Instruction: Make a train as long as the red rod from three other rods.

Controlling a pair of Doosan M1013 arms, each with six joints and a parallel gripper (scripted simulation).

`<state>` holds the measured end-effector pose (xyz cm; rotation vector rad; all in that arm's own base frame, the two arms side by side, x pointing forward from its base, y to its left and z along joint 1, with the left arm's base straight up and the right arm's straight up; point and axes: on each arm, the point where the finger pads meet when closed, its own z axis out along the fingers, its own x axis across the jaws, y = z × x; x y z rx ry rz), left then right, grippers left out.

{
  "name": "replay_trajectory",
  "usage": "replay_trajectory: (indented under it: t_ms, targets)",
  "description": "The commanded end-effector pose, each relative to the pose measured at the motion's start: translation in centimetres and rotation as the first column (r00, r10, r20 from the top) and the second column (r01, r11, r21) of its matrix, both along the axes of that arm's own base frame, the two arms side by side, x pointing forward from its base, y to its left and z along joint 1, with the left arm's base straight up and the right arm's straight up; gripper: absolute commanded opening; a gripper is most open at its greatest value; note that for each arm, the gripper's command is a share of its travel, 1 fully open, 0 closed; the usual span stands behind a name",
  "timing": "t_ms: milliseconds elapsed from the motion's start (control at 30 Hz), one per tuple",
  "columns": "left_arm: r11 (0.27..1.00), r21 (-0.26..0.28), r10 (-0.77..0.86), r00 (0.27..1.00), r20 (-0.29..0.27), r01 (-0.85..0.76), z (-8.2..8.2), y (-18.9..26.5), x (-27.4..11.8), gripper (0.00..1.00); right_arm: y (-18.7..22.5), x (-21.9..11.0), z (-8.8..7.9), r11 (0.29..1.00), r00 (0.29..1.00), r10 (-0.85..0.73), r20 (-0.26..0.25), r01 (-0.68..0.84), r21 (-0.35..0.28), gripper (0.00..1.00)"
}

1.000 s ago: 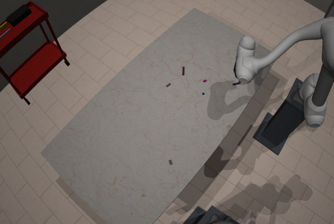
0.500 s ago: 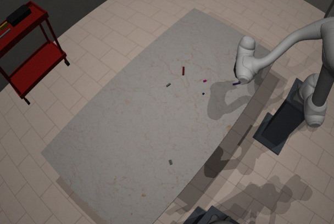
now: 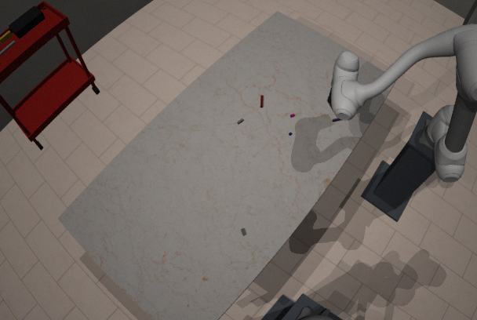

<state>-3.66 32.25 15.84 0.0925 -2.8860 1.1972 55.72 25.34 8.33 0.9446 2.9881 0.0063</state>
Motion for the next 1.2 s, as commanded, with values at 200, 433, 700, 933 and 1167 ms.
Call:
replay_trajectory:
  t_ms: [200,433,700,933,1167]
  targets:
    - [1.0,0.001,0.0,1.0,0.0,0.0,0.0,0.0,0.0,1.0,1.8,3.4,0.2,0.953,0.953,0.304,-0.003,-0.304,0.005,1.0]
    - [1.0,0.001,0.0,1.0,0.0,0.0,0.0,0.0,0.0,1.0,3.7,6.7,0.1,0.822,0.822,0.57,-0.003,-0.57,0.002,1.0]
    - [1.0,0.001,0.0,1.0,0.0,0.0,0.0,0.0,0.0,1.0,5.9,9.6,0.1,0.631,0.631,0.776,-0.004,-0.776,-0.001,1.0]
    - [1.0,0.001,0.0,1.0,0.0,0.0,0.0,0.0,0.0,1.0,7.7,11.9,-0.1,0.441,0.441,0.897,-0.006,-0.897,-0.002,1.0]
    - [1.0,0.001,0.0,1.0,0.0,0.0,0.0,0.0,0.0,1.0,9.6,14.0,-0.2,0.24,0.24,0.971,-0.007,-0.971,-0.003,1.0]
